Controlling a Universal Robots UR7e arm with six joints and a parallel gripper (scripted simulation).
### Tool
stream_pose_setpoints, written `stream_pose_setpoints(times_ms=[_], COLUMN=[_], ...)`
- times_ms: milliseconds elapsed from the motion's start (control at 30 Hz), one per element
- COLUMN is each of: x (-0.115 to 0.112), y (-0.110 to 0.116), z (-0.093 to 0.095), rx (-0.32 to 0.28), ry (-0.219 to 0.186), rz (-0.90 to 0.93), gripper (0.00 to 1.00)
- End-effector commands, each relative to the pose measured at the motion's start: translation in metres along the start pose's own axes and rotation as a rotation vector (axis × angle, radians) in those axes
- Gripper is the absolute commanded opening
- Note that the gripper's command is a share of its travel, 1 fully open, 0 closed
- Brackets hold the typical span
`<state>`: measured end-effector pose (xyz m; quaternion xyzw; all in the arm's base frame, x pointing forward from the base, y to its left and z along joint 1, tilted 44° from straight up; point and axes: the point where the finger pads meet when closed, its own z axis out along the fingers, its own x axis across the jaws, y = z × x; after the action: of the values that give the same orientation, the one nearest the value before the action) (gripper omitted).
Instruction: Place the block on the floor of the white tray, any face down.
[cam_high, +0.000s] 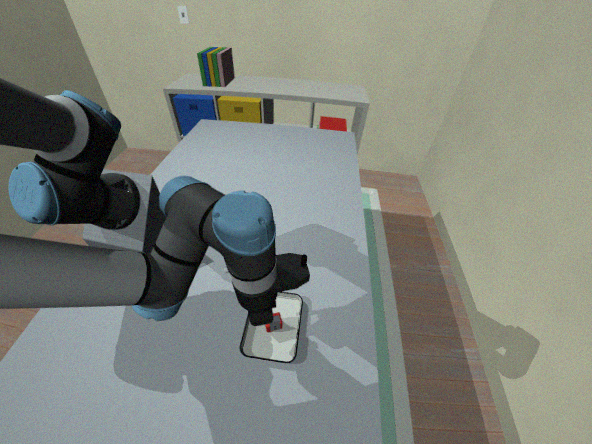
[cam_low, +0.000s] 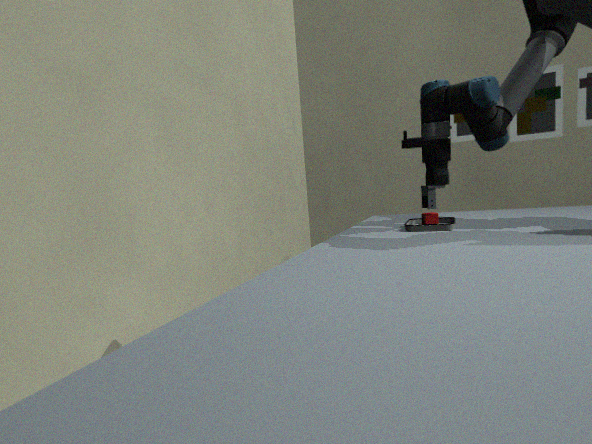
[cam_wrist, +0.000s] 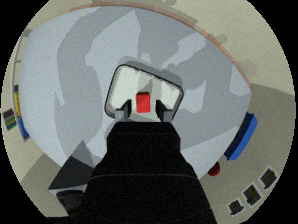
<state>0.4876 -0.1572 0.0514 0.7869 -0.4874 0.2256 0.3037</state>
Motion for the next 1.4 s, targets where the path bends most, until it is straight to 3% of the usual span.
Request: stream_pose_setpoints(times_ms=[0,233,933,1133,1367], x=[0.002,0.002,-0.003,-0.015,-0.059], y=[-0.001,-0.001,0.004,0.017,0.066], z=[-0.013,-0.022,-0.021,-0.021,-0.022], rx=[-0.004,-0.004,-0.007,-0.007,-0.009], ry=[-0.002,-0.002,-0.005,-0.005,-0.006], rz=[0.003,0.003,0.001,0.001,0.001], gripper=[0.90,0.90,0.90,0.90,0.90])
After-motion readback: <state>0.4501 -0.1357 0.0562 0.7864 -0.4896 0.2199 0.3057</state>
